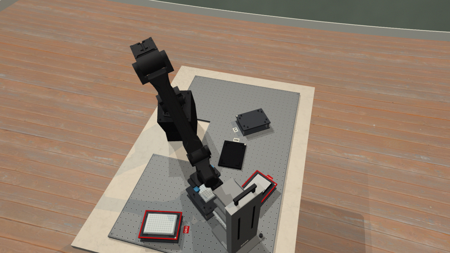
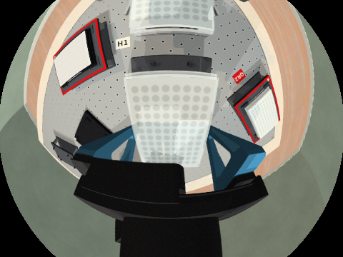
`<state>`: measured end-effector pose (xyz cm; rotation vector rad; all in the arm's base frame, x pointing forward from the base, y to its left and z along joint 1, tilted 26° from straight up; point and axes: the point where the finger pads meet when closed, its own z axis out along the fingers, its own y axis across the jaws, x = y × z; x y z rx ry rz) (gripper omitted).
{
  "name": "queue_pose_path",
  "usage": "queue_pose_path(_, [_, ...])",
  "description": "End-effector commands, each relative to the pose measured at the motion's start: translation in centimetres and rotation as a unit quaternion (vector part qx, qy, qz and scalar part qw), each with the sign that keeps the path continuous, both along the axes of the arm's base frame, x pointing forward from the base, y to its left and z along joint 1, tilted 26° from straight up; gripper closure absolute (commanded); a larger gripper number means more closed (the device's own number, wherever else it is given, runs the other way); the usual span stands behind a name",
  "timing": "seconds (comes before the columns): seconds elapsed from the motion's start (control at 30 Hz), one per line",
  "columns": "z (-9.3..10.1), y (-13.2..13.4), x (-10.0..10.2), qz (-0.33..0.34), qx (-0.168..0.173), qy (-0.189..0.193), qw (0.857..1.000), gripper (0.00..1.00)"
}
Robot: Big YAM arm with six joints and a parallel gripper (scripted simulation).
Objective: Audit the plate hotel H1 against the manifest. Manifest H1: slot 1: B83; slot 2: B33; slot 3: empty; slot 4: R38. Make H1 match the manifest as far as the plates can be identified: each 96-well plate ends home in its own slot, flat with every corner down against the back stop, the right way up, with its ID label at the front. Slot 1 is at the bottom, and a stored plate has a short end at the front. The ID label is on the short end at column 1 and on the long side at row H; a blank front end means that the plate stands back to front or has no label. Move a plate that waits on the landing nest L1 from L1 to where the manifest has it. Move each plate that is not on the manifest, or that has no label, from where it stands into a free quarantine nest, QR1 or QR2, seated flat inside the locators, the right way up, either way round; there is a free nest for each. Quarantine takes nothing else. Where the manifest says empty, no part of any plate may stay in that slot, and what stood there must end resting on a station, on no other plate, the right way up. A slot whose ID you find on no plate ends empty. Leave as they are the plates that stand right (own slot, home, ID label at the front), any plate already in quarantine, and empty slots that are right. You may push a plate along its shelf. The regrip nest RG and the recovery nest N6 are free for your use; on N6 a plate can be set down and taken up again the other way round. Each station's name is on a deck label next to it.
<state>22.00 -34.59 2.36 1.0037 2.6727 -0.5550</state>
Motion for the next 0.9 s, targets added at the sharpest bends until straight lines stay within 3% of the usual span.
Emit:
queue_pose_path(0.0, [-0.1, -0.8, 0.0, 0.0, -0.008, -0.004, 1.0, 0.14])
queue_pose_path(0.6, [-0.9, -1.4, 0.1, 0.001, -0.009, -0.005, 1.0, 0.14])
queue_pose_path(0.7, [-0.3, -1.4, 0.6, 0.004, -0.015, -0.01, 1.0, 0.14])
queue_pose_path(0.87, [-1.1, -1.7, 0.4, 0.002, -0.011, -0.006, 1.0, 0.14])
